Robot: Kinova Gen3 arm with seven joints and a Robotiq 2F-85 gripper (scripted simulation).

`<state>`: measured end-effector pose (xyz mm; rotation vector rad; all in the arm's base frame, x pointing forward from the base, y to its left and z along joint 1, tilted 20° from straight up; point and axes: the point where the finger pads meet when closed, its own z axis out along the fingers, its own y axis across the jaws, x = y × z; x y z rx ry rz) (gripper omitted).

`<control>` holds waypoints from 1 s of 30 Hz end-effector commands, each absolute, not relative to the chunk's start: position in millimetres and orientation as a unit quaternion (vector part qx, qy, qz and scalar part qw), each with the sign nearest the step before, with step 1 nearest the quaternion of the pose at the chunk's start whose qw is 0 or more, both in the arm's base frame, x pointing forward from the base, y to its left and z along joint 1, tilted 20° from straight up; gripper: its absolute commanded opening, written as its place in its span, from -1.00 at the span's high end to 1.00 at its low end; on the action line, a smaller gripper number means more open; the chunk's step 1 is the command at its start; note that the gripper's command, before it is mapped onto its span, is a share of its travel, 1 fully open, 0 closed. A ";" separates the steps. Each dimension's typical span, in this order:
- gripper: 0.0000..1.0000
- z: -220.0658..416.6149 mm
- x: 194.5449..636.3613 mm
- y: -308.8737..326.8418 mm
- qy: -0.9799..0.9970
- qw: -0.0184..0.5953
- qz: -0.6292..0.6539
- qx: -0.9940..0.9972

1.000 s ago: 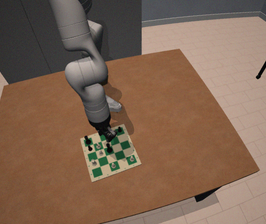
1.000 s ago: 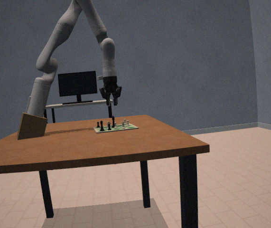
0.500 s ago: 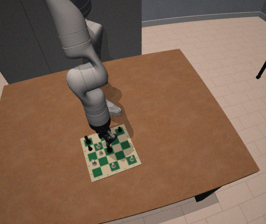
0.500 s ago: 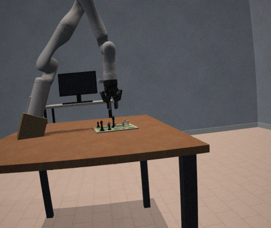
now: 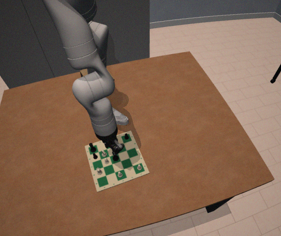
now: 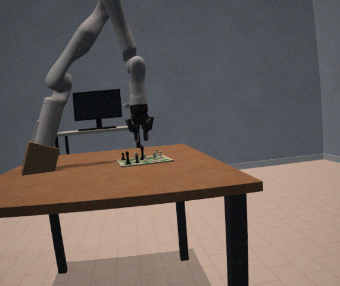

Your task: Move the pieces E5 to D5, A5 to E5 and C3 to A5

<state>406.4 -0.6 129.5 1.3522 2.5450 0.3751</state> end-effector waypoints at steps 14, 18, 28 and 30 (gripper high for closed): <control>0.18 122.2 407.2 3.7 0.872 0.114 0.129 0.459; 0.18 122.1 407.2 3.7 0.872 0.114 0.129 0.459; 0.18 122.1 407.2 3.7 0.872 0.114 0.129 0.459; 0.18 122.1 407.2 3.7 0.872 0.114 0.129 0.459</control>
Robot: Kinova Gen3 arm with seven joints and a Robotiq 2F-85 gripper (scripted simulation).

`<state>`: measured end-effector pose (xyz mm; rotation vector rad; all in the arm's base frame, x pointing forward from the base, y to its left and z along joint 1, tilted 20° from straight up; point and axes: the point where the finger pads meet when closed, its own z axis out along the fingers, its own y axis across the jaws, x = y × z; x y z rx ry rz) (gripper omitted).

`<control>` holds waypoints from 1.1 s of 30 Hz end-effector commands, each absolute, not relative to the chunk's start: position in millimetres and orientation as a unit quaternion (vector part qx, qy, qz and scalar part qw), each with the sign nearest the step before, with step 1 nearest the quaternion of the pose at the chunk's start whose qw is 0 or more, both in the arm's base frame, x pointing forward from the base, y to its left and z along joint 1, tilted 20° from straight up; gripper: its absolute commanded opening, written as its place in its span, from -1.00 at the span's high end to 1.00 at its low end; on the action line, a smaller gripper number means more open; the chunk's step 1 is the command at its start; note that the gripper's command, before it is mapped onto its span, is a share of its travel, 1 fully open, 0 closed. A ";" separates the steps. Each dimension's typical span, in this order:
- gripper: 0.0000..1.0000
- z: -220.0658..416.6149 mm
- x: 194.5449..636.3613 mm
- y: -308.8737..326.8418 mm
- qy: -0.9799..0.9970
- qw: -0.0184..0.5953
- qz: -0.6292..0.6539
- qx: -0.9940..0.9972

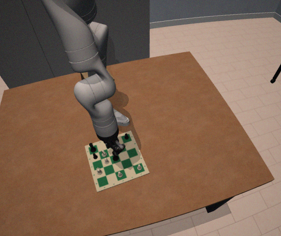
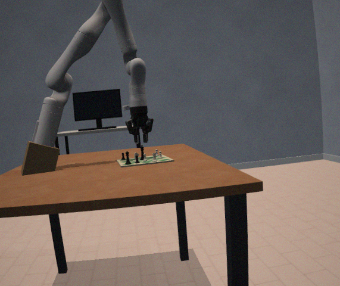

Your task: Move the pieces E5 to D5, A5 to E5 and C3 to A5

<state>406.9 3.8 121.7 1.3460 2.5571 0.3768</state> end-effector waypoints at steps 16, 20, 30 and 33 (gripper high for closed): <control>0.18 122.1 407.2 3.7 0.872 0.114 0.129 0.459; 0.18 122.1 407.2 3.7 0.872 0.114 0.129 0.459; 0.18 117.3 408.8 4.3 0.872 0.114 0.129 0.459; 0.18 111.7 410.7 5.0 0.872 0.114 0.129 0.459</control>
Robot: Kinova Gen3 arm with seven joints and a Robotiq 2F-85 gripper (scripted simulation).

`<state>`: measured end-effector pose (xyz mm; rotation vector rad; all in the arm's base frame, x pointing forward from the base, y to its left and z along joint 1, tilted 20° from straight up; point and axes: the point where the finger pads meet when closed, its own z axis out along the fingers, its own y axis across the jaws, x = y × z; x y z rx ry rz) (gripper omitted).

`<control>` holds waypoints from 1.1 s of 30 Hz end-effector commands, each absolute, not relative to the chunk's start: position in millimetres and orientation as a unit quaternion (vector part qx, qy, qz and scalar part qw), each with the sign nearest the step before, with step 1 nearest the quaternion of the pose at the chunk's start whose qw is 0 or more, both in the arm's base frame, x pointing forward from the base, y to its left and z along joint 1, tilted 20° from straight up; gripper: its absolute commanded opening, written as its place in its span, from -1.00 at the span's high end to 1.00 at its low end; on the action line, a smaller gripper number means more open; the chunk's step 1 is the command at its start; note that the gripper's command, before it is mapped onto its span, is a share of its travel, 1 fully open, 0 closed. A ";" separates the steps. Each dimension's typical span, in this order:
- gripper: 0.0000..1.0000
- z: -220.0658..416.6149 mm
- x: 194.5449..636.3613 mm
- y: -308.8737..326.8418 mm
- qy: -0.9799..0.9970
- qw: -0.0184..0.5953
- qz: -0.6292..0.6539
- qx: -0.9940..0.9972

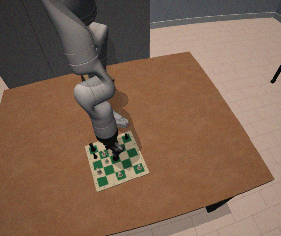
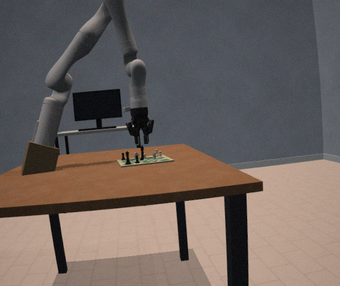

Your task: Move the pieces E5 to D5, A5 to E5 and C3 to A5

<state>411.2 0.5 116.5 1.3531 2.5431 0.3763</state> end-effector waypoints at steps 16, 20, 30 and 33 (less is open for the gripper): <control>0.18 82.6 420.5 8.7 0.872 0.114 0.129 0.459; 0.18 81.1 421.0 8.9 0.872 0.114 0.129 0.459; 0.18 81.0 421.0 8.9 0.872 0.114 0.129 0.459; 0.18 81.0 421.0 8.9 0.872 0.114 0.129 0.459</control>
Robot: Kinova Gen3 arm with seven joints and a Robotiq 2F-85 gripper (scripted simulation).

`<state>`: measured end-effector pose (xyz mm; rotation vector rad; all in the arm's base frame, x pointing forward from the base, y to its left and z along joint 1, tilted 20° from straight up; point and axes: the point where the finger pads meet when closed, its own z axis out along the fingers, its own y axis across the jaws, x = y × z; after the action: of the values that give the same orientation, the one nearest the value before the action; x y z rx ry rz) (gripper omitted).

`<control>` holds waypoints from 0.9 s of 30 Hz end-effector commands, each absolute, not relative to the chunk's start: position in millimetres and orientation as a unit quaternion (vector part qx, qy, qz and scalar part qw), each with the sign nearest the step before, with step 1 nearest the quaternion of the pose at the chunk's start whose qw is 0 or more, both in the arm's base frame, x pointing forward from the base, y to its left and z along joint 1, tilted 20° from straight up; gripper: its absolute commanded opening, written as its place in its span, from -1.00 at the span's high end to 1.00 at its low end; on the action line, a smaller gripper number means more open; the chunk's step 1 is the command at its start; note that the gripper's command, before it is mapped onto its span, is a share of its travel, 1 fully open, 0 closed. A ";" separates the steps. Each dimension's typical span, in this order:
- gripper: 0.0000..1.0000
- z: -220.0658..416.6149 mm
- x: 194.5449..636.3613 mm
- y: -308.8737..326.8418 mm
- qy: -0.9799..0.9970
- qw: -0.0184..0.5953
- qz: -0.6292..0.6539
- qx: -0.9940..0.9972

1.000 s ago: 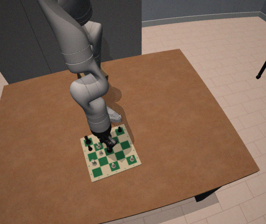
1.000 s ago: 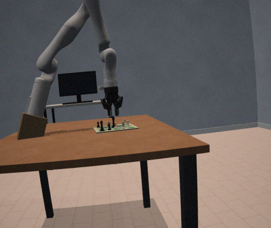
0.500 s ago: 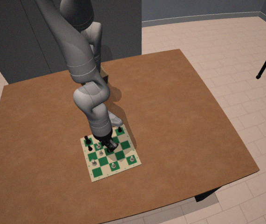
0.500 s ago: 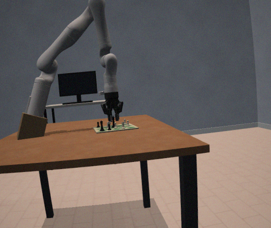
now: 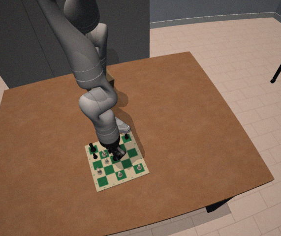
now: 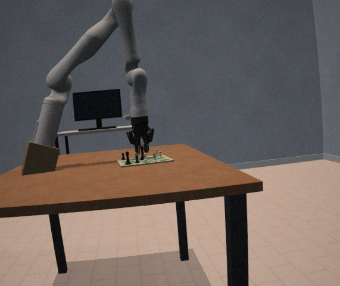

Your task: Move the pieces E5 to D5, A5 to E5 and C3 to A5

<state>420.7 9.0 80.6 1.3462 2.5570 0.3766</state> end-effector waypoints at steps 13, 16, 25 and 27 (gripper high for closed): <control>0.18 81.0 421.0 8.9 0.872 0.114 0.129 0.459; 0.18 81.0 421.0 8.9 0.872 0.114 0.129 0.459; 1.00 81.0 421.0 8.9 0.872 0.114 0.129 0.459; 1.00 81.0 421.0 8.9 0.872 0.114 0.129 0.459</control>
<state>420.7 9.1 80.5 1.3460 2.5572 0.3766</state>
